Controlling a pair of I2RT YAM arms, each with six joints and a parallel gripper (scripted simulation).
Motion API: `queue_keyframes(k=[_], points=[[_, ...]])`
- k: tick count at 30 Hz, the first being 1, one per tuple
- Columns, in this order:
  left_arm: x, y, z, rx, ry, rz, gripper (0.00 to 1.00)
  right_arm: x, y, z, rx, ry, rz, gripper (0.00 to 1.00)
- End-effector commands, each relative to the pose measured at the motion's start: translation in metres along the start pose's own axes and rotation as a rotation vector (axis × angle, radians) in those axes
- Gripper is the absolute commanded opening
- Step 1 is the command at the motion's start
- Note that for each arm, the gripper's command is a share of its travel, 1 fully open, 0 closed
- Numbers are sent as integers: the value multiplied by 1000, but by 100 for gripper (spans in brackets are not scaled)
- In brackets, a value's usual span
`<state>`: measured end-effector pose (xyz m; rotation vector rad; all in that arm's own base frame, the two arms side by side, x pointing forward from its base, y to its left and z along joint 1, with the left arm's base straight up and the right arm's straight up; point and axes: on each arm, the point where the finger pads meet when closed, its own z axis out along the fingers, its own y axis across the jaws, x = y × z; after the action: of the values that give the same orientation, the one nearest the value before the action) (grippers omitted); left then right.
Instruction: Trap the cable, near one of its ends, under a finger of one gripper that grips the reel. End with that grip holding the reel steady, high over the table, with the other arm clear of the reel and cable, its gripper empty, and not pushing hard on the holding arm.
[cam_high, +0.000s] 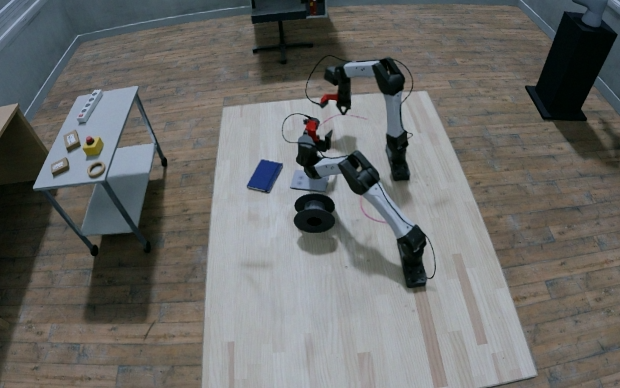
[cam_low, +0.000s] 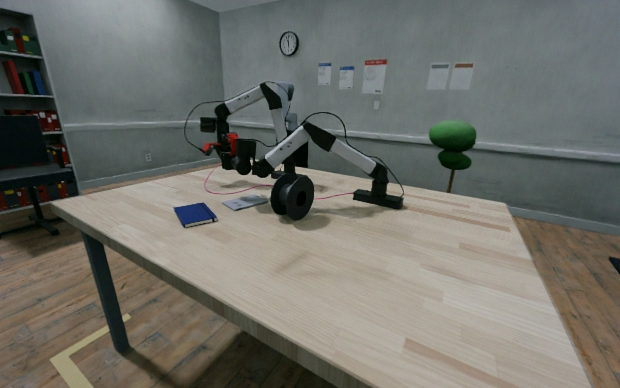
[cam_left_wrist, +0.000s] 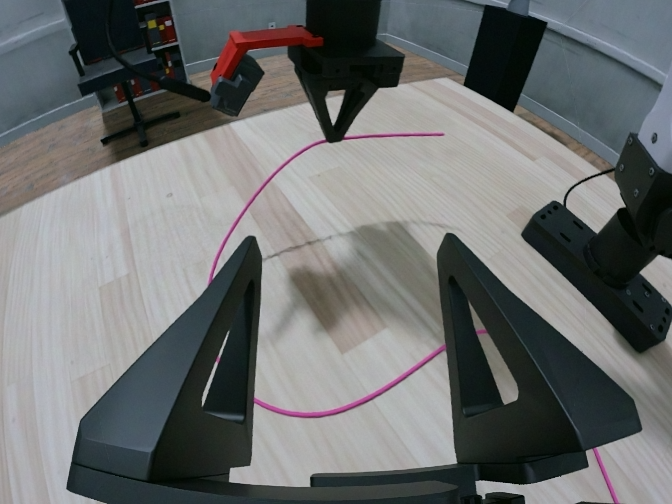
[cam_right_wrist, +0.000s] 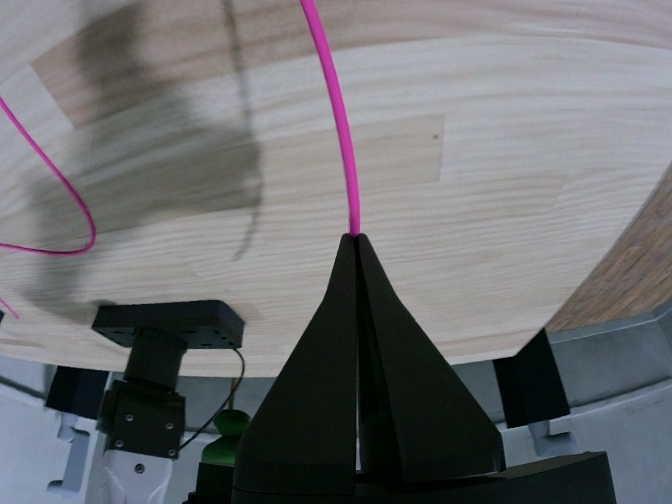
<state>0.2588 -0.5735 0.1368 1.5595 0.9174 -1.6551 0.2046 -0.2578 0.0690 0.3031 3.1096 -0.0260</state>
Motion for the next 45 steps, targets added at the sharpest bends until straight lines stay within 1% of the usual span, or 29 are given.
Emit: queue_keyframes(k=[1,4,6,8,10,13,17,19,22,23,25,26,27,30,33,35,37,40,42,43,45], points=[[-24,4,3,-59,-5,-25,72,-23,8,-7,-19,-33,50,0],[-21,14,-3,-131,7,-85,72,-48,15,-9,-23,-70,92,0],[-17,23,-10,-211,24,-154,72,-81,26,-12,-27,-124,133,0],[-17,23,-10,-211,24,-154,72,-81,26,-12,-27,-124,133,0],[-11,31,-20,-304,48,-224,72,-116,45,-16,-50,-174,177,0],[1,39,-36,-441,90,-340,72,-167,83,-22,-99,-240,230,0],[20,38,-66,-622,159,-475,72,-232,160,-31,-191,-313,244,0],[28,34,-81,-702,191,-532,72,-254,199,-35,-237,-335,245,0],[38,26,-105,-821,231,-610,72,-278,255,-40,-308,-356,247,0],[40,22,-112,-860,243,-633,72,-283,274,-42,-332,-360,249,0],[40,22,-112,-860,243,-633,72,-283,274,-42,-332,-360,249,0],[39,20,-120,-909,251,-648,72,-286,293,-43,-358,-350,261,0],[44,12,-128,-959,275,-673,72,-291,315,-45,-388,-351,268,0],[48,-19,-149,-1106,342,-711,72,-300,387,-52,-486,-353,273,0],[47,-54,-167,-1232,401,-718,72,-297,444,-56,-552,-331,264,0],[38,-75,-183,-1321,416,-705,72,-292,475,-57,-587,-316,255,0],[22,-92,-205,-1418,406,-682,72,-286,505,-60,-622,-303,246,0],[-4,-111,-238,-1547,366,-647,72,-279,533,-62,-652,-290,231,0],[-4,-111,-238,-1547,366,-647,72,-279,533,-62,-652,-290,231,0],[-17,-116,-247,-1585,340,-631,72,-279,536,-62,-655,-291,232,0],[-24,-132,-269,-1664,335,-617,72,-277,544,-62,-658,-291,223,0]])
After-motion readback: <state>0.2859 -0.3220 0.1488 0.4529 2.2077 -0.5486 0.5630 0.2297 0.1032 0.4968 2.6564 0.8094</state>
